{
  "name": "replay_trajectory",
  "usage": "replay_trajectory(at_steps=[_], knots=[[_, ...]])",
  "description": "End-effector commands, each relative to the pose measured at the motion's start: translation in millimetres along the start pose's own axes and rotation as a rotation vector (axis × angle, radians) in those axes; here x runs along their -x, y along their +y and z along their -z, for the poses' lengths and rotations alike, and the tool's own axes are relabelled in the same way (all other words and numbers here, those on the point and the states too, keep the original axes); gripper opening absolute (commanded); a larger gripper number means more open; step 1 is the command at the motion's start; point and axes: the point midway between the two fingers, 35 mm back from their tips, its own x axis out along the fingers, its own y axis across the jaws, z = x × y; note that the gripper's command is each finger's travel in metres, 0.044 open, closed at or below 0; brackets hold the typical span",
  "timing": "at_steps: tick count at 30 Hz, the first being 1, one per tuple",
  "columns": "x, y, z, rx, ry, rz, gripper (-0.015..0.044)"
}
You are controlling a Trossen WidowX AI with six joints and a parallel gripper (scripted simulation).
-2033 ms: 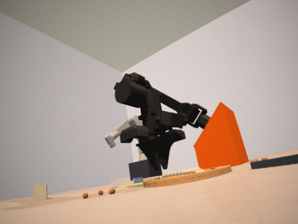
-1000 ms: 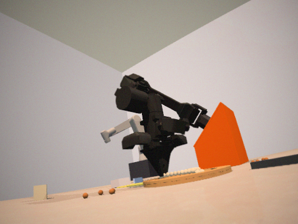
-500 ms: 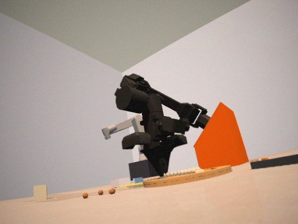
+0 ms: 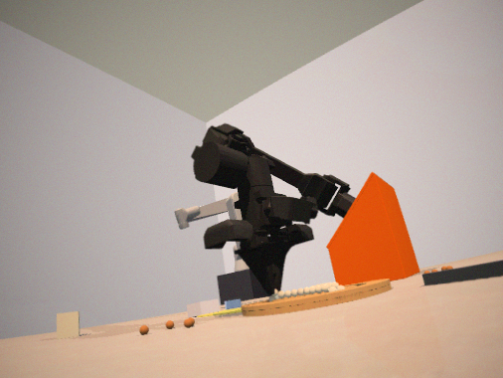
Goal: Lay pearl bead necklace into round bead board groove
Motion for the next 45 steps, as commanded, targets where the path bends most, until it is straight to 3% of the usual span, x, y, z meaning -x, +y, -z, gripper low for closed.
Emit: replay_trajectory(at_steps=[1, 13, 30, 45], knots=[[1.1, -8.8, 5.0, -0.002, -0.001, 0.005, 0.0000], [-6.7, -8.7, 5.0, -0.002, -0.001, 0.005, 0.0000], [-2.7, -8.2, 5.8, -0.003, 0.001, 0.004, 0.0440], [1.0, -8.1, 5.8, -0.002, -0.001, 0.005, 0.0440]])
